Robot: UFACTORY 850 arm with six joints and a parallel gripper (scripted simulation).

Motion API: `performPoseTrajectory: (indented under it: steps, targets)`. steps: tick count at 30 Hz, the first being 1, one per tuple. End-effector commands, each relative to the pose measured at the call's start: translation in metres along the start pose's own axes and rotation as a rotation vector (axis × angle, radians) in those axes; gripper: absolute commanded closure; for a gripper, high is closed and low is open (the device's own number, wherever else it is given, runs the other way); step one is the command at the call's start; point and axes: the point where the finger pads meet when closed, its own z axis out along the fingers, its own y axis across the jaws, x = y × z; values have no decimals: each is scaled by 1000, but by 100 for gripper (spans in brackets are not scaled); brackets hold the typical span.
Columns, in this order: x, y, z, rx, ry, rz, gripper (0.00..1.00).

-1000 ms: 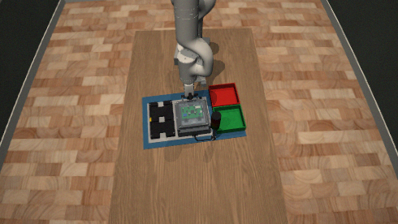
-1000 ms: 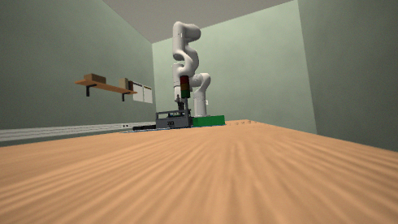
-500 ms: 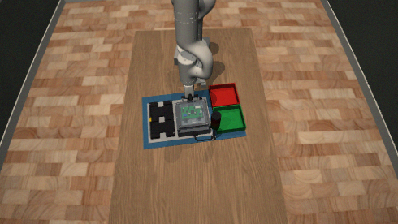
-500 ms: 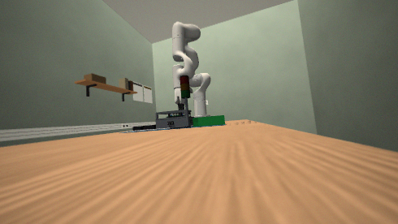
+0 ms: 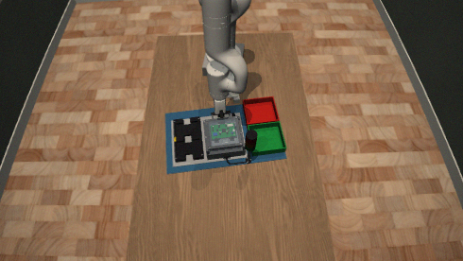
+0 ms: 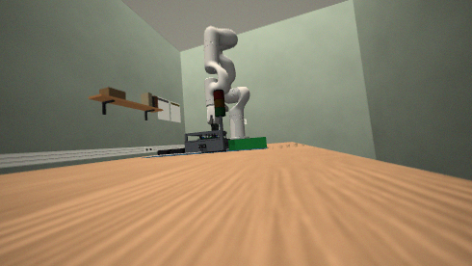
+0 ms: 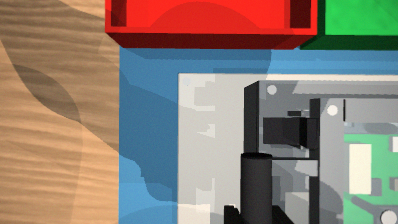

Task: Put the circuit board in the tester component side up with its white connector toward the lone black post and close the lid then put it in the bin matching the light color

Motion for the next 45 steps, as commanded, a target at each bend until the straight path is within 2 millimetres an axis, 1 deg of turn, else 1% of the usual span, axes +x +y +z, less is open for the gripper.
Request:
performPoseTrajectory:
  steps: [1, 37, 38, 45]
  targets:
    - [0, 1, 0, -2, 0, 0, 100]
    - [0, 1, 2, -2, 0, 0, 100]
    - [0, 1, 2, -2, 0, 0, 76]
    - [0, 1, 2, -2, 0, 0, 76]
